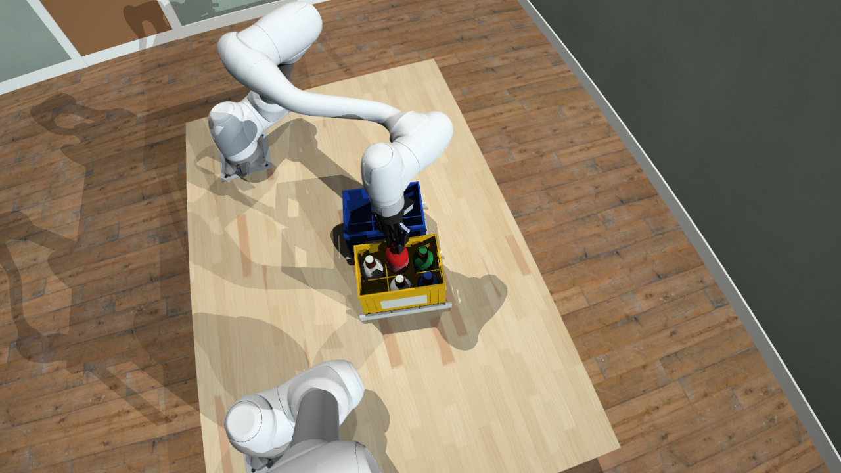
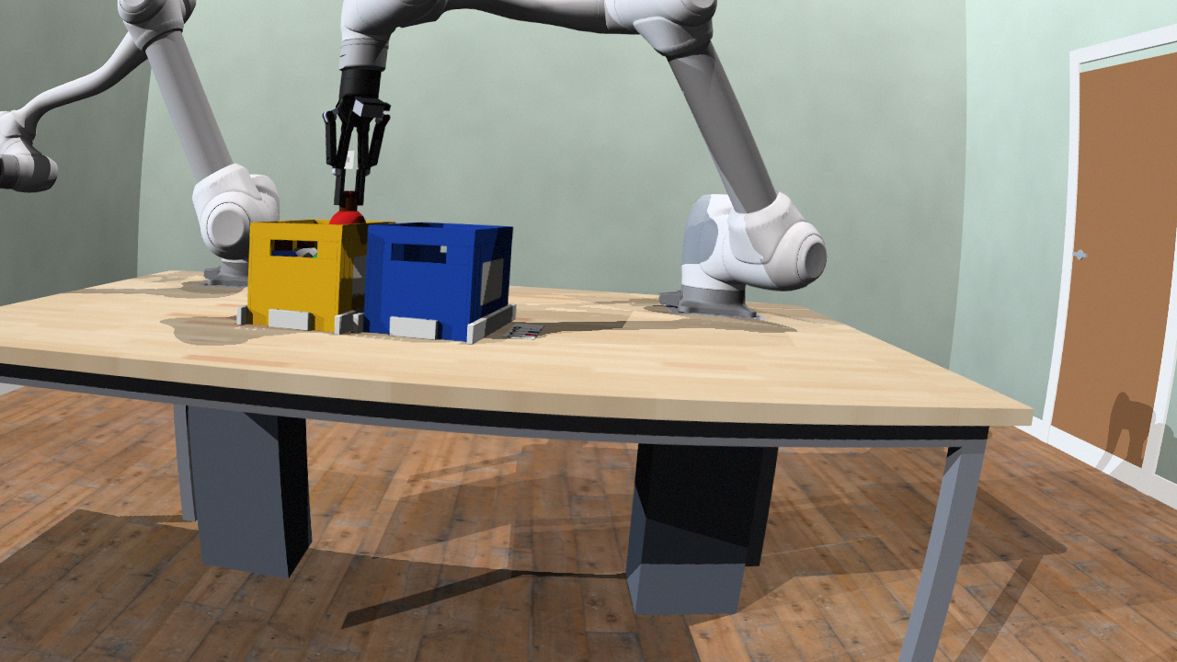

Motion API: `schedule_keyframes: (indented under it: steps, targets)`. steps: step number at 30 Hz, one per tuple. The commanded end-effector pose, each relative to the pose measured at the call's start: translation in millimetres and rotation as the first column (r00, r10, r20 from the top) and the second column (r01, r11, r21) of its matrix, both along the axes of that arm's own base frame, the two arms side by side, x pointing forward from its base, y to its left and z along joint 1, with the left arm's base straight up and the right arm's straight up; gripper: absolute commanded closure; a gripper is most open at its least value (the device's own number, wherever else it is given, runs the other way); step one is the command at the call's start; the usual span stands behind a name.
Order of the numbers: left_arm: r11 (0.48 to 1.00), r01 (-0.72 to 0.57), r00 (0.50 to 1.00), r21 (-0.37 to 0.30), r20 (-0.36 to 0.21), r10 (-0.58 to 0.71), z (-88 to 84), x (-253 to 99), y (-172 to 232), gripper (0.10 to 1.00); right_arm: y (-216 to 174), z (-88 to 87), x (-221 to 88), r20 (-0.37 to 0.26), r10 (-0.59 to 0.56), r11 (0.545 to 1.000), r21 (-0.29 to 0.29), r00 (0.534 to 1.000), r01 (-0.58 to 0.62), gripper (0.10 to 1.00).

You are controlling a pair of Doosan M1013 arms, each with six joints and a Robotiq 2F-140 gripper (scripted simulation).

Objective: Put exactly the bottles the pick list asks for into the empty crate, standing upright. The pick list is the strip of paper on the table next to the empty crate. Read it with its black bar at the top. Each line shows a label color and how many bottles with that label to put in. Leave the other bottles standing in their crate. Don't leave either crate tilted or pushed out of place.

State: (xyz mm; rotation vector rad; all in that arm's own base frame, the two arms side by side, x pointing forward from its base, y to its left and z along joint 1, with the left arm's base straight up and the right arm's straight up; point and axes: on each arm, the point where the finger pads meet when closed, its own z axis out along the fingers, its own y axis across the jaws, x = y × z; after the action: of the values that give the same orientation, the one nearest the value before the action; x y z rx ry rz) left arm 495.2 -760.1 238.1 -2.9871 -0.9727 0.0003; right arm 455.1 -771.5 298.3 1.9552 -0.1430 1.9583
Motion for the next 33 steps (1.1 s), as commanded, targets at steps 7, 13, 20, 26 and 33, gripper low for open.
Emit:
schedule_keyframes:
  steps: [7,13,20,26,33]
  targets:
    - [1.0,0.0,1.0,-0.001,0.001,0.0,17.7,0,0,0.999,0,1.4,0,0.001,0.0,1.0,-0.002,1.0,0.0,0.098]
    - [1.0,0.0,1.0,-0.001,0.001,0.0,24.4,0,0,0.999,0,1.4,0,0.001,0.0,1.0,-0.002,1.0,0.0,0.098]
    - [1.0,0.0,1.0,-0.001,0.001,0.0,36.0,0,0,0.999,0,1.4,0,0.001,0.0,1.0,-0.002,1.0,0.0,0.098]
    - [1.0,0.0,1.0,-0.001,0.001,0.0,42.7,0,0,0.999,0,1.4,0,0.001,0.0,1.0,-0.002,1.0,0.0,0.098]
    - [1.0,0.0,1.0,-0.001,0.001,0.0,54.4,0,0,0.999,0,1.4,0,0.001,0.0,1.0,-0.002,1.0,0.0,0.098]
